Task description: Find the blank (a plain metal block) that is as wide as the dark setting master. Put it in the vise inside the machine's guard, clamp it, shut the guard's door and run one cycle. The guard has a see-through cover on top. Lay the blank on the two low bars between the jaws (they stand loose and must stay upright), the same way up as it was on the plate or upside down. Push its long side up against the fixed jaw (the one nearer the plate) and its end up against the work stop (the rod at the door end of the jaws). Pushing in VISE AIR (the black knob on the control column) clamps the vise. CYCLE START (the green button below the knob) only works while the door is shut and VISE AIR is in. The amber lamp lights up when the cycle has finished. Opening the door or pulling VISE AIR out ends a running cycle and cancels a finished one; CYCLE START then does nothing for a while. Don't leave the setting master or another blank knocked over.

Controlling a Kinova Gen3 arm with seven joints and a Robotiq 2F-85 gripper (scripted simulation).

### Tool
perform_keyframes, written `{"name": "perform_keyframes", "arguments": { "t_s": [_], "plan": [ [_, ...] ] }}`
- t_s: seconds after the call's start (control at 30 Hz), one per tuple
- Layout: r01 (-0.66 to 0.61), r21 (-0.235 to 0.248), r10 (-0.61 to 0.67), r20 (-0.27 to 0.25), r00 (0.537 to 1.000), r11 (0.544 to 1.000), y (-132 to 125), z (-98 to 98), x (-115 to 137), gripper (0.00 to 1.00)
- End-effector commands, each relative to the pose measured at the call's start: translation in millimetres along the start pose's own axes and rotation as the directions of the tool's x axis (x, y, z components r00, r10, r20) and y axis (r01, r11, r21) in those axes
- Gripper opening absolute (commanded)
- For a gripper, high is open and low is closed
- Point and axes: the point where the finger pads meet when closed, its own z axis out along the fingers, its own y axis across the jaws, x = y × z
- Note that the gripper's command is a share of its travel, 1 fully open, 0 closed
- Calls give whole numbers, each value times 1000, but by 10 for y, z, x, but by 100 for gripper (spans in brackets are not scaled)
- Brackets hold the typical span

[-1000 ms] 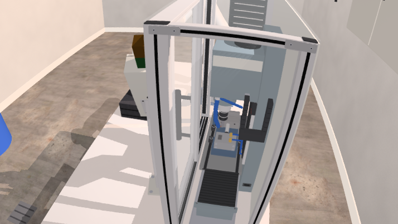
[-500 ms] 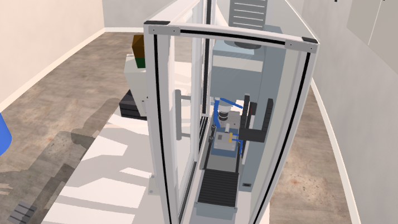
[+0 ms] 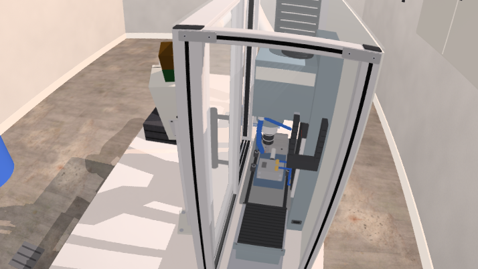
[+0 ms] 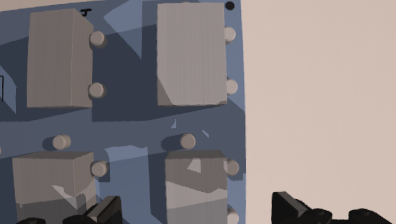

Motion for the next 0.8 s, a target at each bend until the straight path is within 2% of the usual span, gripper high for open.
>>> {"name": "perform_keyframes", "arguments": {
  "t_s": [0.0, 0.77],
  "plan": [
    [0, -2, 0, -1, 1000, 1000, 8, -8, 3, 100],
    [0, -2, 0, -1, 1000, 1000, 8, 42, 3, 100]
  ]
}}
